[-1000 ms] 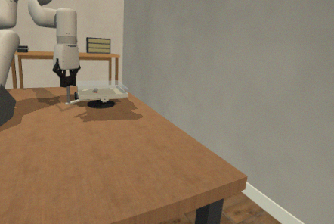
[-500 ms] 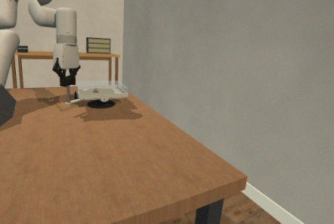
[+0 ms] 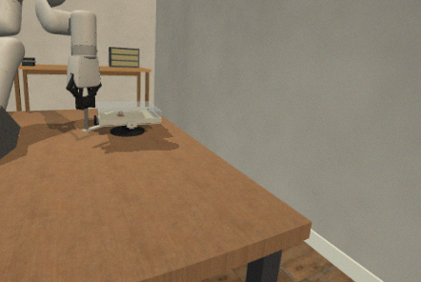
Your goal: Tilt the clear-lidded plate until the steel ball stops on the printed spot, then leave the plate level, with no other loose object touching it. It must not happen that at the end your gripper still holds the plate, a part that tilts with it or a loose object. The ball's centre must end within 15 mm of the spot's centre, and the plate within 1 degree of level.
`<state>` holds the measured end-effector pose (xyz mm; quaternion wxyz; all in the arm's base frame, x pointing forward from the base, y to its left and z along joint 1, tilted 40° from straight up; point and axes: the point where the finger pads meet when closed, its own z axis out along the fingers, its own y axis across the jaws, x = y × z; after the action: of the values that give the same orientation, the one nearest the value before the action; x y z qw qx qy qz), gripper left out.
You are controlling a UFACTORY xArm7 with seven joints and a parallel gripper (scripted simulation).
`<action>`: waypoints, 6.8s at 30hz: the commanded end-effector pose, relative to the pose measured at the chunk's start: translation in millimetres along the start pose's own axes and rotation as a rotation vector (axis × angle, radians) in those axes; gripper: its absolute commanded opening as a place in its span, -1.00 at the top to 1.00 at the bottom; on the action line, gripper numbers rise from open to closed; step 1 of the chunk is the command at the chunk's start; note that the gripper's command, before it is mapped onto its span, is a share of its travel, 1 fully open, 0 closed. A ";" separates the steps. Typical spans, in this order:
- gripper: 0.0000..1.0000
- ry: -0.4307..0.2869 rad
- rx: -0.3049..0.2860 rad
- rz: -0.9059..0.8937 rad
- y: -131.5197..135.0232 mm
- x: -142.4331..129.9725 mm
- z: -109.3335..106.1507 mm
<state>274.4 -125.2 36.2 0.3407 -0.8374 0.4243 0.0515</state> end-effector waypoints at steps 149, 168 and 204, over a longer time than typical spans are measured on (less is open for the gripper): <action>-0.22 0.004 0.000 -0.001 -0.4 0.6 -0.9; -0.22 0.004 0.000 -0.001 -0.4 0.6 -1.0; -0.22 0.004 0.000 -0.001 -0.3 0.4 -39.6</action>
<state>267.2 -145.6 62.8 0.3406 -0.8376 0.4240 0.0510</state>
